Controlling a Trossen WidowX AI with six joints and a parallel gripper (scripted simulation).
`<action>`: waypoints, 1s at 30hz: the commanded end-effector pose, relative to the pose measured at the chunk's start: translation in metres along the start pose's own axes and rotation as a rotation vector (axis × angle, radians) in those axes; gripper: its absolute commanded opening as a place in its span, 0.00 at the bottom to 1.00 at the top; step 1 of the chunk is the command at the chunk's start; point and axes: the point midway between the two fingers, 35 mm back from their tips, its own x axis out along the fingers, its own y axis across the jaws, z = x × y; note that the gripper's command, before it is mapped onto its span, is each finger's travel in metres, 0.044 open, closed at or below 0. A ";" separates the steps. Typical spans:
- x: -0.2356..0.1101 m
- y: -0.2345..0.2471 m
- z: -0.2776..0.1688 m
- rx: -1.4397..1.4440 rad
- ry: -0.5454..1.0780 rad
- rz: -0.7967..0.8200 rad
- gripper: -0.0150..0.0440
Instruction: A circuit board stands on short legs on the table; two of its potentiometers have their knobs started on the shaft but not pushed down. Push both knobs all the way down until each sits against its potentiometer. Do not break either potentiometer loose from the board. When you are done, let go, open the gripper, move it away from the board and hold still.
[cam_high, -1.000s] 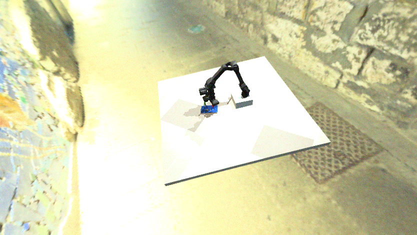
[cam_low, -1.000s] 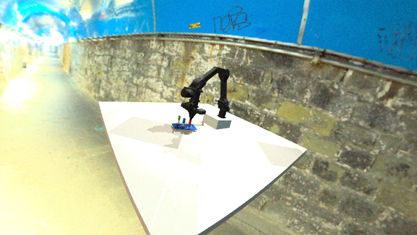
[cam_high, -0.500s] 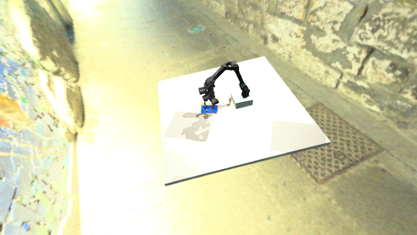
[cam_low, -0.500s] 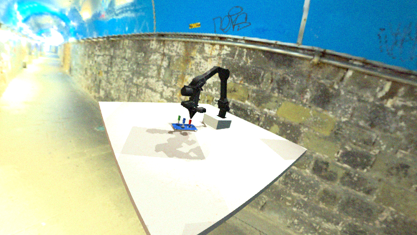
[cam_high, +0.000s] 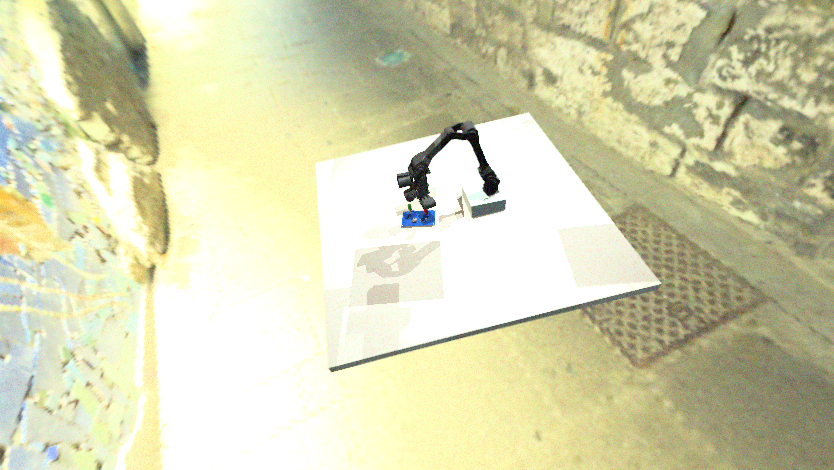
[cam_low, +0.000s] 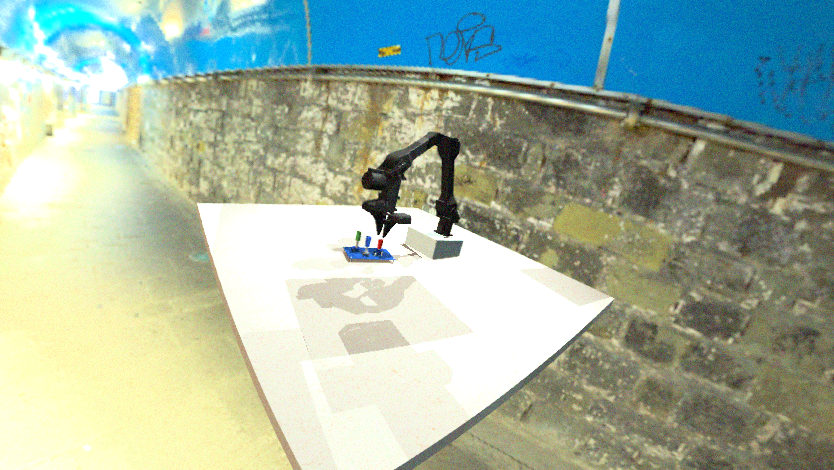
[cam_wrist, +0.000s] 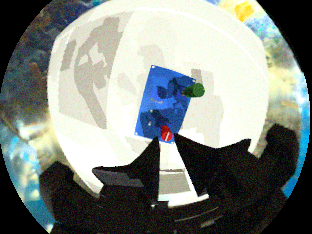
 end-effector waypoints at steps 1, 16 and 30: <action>-0.006 0.002 0.008 0.075 -0.036 0.018 0.30; -0.021 0.002 0.028 0.578 -0.013 0.012 0.25; -0.034 0.002 0.045 1.062 0.003 -0.005 0.25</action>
